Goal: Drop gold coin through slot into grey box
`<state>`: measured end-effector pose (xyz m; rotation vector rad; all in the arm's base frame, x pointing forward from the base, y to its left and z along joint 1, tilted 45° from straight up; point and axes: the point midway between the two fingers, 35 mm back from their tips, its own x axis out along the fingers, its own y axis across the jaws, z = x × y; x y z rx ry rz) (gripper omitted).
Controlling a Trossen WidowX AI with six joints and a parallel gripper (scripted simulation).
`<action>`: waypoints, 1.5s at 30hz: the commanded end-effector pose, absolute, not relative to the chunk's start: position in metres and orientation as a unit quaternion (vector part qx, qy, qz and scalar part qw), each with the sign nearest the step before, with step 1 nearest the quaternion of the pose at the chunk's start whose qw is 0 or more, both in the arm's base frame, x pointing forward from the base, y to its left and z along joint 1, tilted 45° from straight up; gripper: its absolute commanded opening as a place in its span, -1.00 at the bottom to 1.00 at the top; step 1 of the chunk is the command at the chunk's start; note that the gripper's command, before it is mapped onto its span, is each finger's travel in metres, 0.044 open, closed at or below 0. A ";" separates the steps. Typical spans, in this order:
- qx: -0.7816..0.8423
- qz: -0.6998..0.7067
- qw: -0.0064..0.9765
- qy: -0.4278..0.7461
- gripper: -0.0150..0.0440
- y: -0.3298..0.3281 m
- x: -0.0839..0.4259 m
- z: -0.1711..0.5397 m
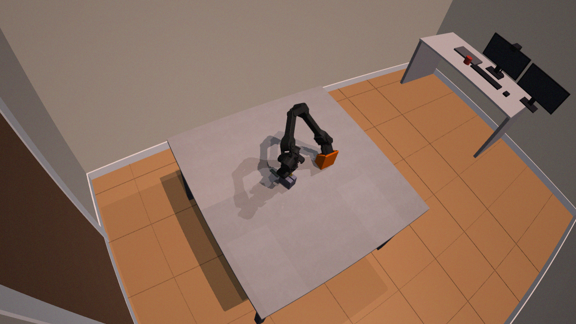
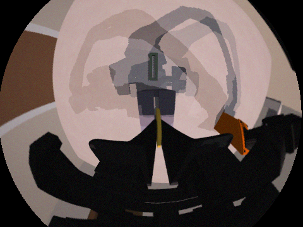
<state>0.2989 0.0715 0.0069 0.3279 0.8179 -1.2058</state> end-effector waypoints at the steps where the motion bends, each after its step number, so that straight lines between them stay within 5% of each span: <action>1: 0.146 -0.547 0.735 0.373 -0.49 0.070 0.299 0.005; 16: 0.146 -0.547 0.735 0.373 -0.49 0.065 0.300 0.001; 22: 0.149 -0.548 0.734 0.372 0.04 0.067 0.300 0.002; 31: 0.149 -0.548 0.734 0.372 0.05 0.067 0.300 0.002; 41: 0.147 -0.548 0.734 0.373 0.94 0.094 0.294 0.030; 45: 0.144 -0.549 0.734 0.373 1.00 0.108 0.289 0.046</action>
